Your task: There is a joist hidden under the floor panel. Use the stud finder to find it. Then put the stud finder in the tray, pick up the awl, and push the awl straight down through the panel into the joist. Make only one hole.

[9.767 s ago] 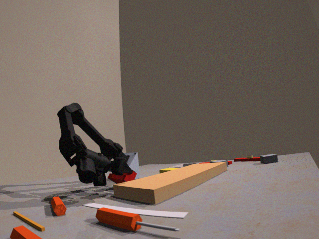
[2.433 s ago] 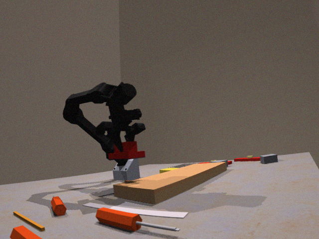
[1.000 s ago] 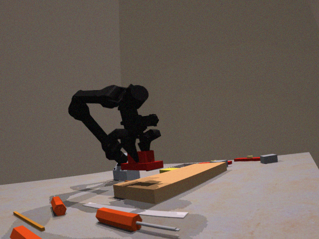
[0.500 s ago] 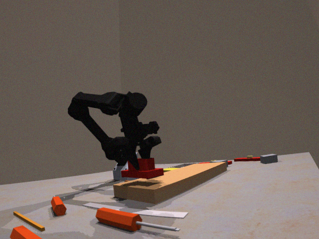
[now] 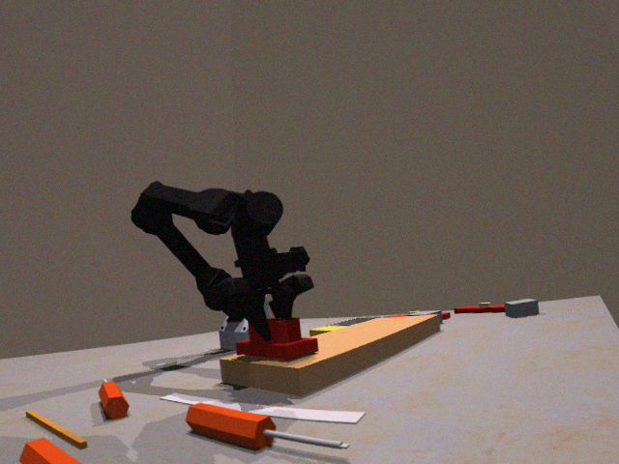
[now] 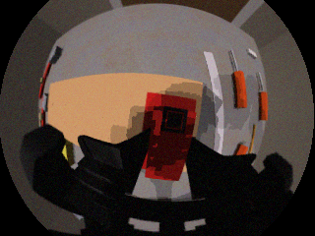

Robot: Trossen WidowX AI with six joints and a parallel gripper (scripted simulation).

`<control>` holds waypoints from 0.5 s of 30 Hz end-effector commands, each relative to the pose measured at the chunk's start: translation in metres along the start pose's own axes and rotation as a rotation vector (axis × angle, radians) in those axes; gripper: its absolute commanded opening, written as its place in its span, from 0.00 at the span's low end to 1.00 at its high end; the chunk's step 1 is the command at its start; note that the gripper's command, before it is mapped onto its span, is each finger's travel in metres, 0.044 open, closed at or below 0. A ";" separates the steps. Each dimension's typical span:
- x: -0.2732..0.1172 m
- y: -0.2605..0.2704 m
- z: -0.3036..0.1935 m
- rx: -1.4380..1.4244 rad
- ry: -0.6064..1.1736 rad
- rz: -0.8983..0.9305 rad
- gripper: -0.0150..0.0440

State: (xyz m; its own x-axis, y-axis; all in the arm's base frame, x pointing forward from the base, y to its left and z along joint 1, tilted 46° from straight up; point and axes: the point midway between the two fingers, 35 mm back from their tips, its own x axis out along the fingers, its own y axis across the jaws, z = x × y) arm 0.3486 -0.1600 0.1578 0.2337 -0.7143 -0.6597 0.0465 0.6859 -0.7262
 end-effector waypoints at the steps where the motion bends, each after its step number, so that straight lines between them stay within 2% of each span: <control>1: 0.004 0.002 -0.001 -0.007 -0.003 0.006 0.25; 15: 0.004 0.032 -0.001 -0.007 -0.003 0.008 0.25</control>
State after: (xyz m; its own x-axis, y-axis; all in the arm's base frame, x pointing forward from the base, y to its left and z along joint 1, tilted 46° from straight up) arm 0.3498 -0.1489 0.1417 0.2395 -0.7081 -0.6643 0.0390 0.6907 -0.7221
